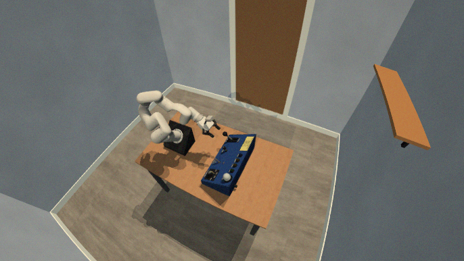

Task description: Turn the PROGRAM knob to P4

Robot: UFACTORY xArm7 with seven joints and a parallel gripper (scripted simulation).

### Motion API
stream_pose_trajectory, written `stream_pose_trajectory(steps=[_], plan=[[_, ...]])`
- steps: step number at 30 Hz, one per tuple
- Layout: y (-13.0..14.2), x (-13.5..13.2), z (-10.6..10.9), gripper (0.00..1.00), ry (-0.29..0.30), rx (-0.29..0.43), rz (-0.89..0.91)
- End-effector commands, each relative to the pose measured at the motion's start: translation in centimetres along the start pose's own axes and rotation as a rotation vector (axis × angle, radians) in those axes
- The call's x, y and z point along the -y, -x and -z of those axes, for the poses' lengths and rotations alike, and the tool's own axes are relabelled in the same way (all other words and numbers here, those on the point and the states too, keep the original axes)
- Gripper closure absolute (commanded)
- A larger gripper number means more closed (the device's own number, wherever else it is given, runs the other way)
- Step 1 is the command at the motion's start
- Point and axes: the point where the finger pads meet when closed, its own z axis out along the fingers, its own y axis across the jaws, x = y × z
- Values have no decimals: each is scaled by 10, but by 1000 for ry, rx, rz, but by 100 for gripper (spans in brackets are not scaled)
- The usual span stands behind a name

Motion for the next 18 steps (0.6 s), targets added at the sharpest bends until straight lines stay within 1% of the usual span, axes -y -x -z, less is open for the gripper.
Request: stream_pose_trajectory(steps=[1,4,5,12,13,18], plan=[[1,3,0,0,-9,0,6],[1,3,0,0,-9,0,6],[8,9,1,0,-29,4,35],[8,9,1,0,-29,4,35],[13,14,2,0,-44,7,55],[13,14,2,0,-44,7,55]])
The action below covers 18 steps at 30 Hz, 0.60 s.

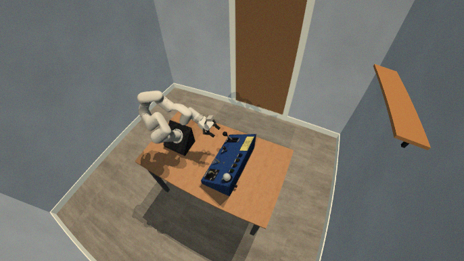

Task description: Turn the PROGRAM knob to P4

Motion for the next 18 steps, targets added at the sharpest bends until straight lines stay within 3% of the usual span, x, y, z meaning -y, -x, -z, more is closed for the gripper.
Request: stream_pose_trajectory(steps=[1,18], plan=[[-1,1,0,0,-4,-1,1],[5,7,1,0,-21,3,24]])
